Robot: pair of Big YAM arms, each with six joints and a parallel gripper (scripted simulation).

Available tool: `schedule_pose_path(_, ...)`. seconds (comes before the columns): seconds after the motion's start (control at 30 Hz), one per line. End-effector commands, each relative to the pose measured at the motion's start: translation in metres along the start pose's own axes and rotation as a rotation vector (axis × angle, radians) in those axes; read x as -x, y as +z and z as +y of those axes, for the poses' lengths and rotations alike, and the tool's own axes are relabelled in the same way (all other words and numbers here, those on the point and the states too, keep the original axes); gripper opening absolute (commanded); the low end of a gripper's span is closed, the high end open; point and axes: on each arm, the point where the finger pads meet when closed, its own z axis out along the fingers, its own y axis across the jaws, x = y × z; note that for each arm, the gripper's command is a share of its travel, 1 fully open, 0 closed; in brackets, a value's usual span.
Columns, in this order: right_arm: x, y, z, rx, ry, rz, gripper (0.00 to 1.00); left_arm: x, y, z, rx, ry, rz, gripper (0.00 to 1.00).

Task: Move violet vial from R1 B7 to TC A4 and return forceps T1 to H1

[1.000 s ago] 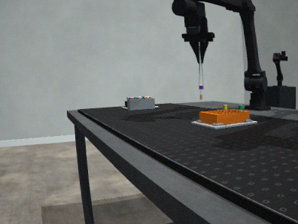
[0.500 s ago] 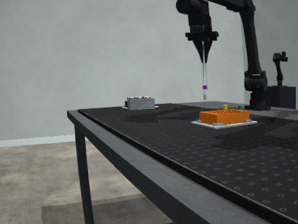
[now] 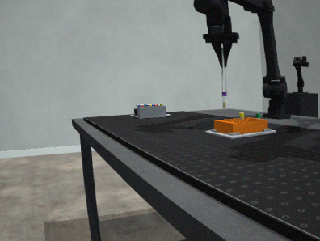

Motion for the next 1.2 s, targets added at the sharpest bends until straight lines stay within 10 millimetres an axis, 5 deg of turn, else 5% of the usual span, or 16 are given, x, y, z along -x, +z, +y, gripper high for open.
schedule_pose_path(0.0,0.019,-0.018,0.006,-0.010,0.004,-0.035,0.09,-0.001,0.008,-0.004,-0.009,0.020,0.027,1.00)
schedule_pose_path(1.17,0.053,-0.020,0.046,-0.007,0.004,-0.035,0.09,-0.001,0.008,-0.004,-0.009,0.020,0.027,1.00)
